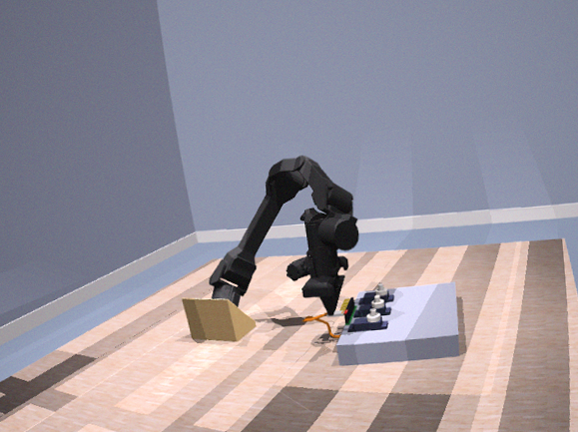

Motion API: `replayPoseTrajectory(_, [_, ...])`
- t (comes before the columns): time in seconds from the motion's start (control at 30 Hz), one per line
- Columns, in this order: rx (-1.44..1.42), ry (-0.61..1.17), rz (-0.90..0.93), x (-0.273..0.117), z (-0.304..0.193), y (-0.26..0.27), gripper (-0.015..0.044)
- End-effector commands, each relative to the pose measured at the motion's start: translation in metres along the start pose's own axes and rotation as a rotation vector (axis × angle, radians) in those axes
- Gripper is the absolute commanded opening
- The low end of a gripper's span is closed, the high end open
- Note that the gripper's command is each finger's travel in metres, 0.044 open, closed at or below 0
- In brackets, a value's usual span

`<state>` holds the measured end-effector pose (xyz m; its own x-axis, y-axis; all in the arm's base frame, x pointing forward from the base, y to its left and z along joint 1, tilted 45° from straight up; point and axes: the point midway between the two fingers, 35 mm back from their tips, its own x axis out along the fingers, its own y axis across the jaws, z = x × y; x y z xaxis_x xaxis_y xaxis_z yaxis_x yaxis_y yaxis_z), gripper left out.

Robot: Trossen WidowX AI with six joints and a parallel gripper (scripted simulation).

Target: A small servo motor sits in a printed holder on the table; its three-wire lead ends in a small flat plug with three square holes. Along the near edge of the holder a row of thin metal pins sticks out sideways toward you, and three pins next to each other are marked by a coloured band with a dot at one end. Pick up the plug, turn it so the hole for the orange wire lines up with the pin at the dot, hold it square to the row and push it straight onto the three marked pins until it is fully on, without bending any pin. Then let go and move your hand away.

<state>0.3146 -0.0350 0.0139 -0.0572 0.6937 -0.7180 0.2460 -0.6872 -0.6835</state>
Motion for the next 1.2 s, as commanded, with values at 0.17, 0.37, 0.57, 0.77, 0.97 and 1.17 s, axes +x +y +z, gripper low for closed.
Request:
replayPoseTrajectory(0.17, [-0.005, 0.010, -0.002, 0.003, -0.003, 0.001, 0.0105])
replayPoseTrajectory(0.37, [-0.005, 0.009, -0.001, -0.003, -0.003, 0.002, 0.0263])
replayPoseTrajectory(0.57, [-0.004, 0.008, 0.000, -0.055, -0.002, 0.002, 0.0420])
replayPoseTrajectory(0.77, [-0.004, 0.008, 0.000, -0.057, -0.002, 0.002, 0.0440])
replayPoseTrajectory(0.97, [-0.004, 0.008, 0.000, -0.057, -0.002, 0.002, 0.0440])
replayPoseTrajectory(1.17, [-0.004, 0.008, 0.000, -0.057, -0.002, 0.002, 0.0440])
